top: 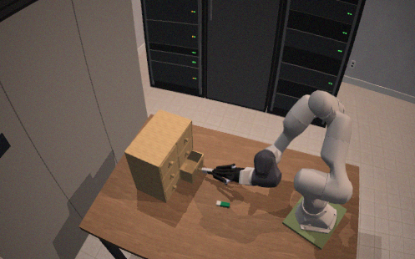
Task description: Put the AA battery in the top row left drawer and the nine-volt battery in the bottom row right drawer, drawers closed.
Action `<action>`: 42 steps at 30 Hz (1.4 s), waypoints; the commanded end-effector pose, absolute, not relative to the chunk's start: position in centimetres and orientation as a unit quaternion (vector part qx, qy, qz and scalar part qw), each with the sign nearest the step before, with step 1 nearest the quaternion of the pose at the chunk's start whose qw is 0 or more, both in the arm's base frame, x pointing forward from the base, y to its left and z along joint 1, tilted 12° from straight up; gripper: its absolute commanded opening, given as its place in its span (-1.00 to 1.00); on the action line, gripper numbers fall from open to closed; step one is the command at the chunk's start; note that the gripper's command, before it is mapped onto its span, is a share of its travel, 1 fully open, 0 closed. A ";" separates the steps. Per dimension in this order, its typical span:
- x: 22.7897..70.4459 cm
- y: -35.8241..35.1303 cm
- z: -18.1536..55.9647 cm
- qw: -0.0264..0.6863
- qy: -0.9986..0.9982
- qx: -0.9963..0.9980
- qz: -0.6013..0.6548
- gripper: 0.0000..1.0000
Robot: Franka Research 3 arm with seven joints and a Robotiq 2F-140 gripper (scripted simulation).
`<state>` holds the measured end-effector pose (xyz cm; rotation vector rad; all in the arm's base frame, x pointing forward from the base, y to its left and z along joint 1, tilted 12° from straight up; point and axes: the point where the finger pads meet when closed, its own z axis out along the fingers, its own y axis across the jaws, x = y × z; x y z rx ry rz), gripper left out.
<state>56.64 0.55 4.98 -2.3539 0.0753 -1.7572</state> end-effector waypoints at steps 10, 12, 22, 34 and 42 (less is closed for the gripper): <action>58.5 0.8 5.1 0.103 0.027 -0.798 -0.593 -1.00; 58.9 0.8 5.1 0.103 0.027 -0.798 -0.593 -1.00; 60.3 0.9 5.2 0.103 0.027 -0.798 -0.593 -1.00; 62.1 1.0 5.3 0.103 0.027 -0.798 -0.593 -1.00; 62.7 1.1 5.3 0.103 0.027 -0.798 -0.593 -1.00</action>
